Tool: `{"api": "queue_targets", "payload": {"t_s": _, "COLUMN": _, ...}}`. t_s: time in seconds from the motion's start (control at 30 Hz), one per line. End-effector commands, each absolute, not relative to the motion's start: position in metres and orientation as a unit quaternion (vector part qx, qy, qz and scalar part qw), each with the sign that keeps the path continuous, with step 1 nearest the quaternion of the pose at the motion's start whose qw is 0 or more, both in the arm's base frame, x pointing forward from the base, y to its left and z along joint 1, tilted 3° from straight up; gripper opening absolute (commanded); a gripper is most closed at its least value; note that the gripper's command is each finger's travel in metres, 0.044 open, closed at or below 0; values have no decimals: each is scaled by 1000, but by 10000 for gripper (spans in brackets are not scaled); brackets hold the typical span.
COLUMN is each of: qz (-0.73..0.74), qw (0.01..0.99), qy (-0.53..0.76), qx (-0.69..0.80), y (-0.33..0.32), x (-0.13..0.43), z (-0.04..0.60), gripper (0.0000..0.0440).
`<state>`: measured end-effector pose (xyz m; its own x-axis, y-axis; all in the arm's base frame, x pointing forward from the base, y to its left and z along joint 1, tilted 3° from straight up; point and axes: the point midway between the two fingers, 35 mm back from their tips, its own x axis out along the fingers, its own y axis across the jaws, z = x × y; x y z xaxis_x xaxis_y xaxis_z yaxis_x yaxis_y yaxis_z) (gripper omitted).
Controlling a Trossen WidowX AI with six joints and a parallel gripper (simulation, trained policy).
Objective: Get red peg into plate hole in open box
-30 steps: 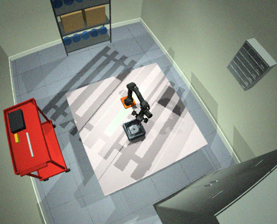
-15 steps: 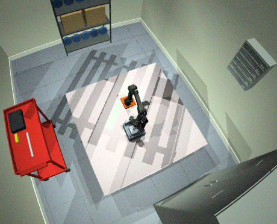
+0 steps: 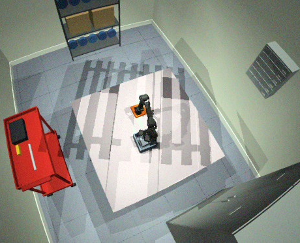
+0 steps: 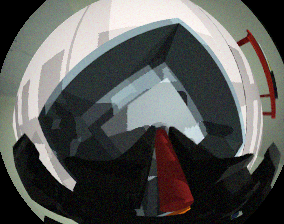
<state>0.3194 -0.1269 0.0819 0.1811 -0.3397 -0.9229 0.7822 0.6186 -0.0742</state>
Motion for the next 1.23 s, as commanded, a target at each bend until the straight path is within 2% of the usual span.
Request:
{"api": "queue_targets", "payload": {"t_s": 0.0, "qz": -365, "qw": 733, "qy": 534, "qx": 210, "y": -128, "x": 319, "z": 70, "gripper": 125}}
{"api": "queue_targets", "payload": {"t_s": 0.07, "qz": -363, "qw": 730, "qy": 538, "qx": 215, "y": -129, "x": 320, "z": 68, "gripper": 168}}
{"api": "queue_targets", "payload": {"t_s": 0.13, "qz": -356, "qw": 731, "qy": 543, "qx": 207, "y": -131, "x": 321, "z": 69, "gripper": 171}}
{"api": "queue_targets", "payload": {"t_s": 0.23, "qz": -349, "qw": 734, "qy": 545, "qx": 203, "y": -135, "x": 328, "z": 72, "gripper": 221}}
{"api": "queue_targets", "payload": {"t_s": 0.5, "qz": -323, "qw": 744, "qy": 543, "qx": 215, "y": -138, "x": 353, "z": 87, "gripper": 431}}
{"api": "queue_targets", "payload": {"t_s": 1.2, "qz": -249, "qw": 768, "qy": 534, "qx": 253, "y": -120, "x": 417, "z": 146, "gripper": 440}}
